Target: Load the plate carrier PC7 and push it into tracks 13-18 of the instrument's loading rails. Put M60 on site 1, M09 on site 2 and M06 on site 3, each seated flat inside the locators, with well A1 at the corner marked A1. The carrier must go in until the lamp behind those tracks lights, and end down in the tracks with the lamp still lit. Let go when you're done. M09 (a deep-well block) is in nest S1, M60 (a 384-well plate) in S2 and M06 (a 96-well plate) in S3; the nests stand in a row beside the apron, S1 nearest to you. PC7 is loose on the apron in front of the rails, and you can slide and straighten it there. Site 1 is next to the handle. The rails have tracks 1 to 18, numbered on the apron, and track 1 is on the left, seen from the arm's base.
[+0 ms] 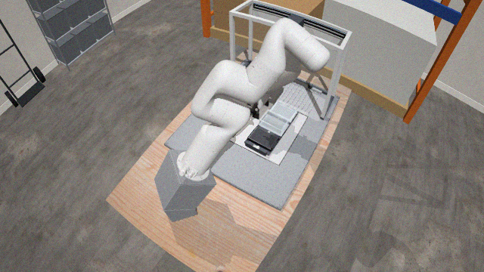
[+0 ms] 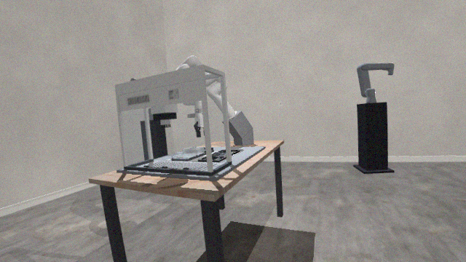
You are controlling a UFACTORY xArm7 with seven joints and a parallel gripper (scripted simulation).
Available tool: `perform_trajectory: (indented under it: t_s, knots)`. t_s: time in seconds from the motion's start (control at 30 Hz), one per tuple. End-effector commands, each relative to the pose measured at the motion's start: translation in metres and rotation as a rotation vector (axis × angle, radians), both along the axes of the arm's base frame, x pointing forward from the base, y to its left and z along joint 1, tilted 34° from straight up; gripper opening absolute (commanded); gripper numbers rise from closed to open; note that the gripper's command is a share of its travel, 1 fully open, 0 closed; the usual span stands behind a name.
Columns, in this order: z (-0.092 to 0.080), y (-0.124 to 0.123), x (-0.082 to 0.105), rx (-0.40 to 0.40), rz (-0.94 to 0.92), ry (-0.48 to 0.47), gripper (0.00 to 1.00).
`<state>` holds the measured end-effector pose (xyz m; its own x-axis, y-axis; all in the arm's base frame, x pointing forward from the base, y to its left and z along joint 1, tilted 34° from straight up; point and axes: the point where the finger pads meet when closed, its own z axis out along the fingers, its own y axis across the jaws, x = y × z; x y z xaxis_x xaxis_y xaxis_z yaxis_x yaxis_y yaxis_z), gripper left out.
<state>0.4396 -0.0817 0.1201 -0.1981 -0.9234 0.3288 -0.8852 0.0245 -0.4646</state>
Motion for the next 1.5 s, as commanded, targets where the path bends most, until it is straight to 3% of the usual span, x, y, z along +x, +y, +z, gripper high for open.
perform_trajectory:
  t_s: [0.0,0.27,0.93,1.47]
  knots:
    - [0.000,0.015,0.027,0.001,-0.002,0.005,1.00]
    - [0.002,0.033,0.052,0.001,-0.001,0.004,1.00]
    - [0.002,0.033,0.052,0.001,-0.001,0.004,1.00]
    - [-0.018,0.024,0.061,0.001,-0.002,0.005,1.00]
